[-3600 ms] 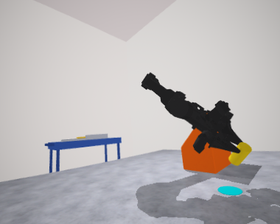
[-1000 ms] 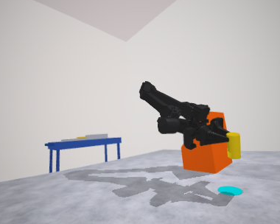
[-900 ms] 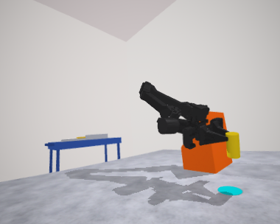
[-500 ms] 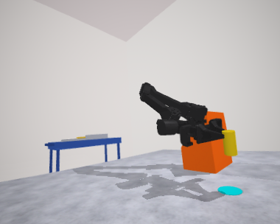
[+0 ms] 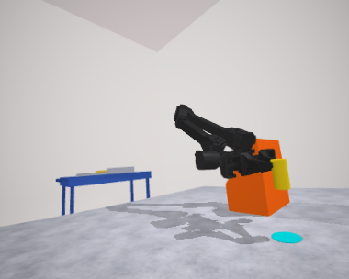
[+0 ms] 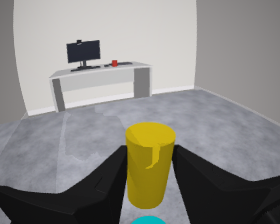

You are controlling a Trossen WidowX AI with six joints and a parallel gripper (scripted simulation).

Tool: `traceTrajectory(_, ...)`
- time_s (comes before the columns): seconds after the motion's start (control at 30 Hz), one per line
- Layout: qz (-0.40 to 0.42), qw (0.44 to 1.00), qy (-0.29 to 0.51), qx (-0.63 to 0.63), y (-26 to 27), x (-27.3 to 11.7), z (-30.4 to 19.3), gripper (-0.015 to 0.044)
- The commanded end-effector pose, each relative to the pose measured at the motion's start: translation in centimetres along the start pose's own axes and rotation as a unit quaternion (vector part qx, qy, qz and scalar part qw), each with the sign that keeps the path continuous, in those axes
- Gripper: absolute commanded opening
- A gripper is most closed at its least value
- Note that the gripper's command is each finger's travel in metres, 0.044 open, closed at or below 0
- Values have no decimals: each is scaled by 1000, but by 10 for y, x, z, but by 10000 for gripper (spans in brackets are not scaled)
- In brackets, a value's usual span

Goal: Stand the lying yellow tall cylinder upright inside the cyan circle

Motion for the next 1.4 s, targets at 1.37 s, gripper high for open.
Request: traceTrajectory(1.37, -11, 1000, -16, -11, -8, 2, -61, 105)
Point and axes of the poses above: the point midway between the two fingers, 35 mm back from their tips, its own x axis out along the fingers, its own y axis across the jaws, z = x × y, the point moved 2 cm from there along -x, back along the fingers, and after that the axes turned 2 degrees about x, right-handed, at the moved point
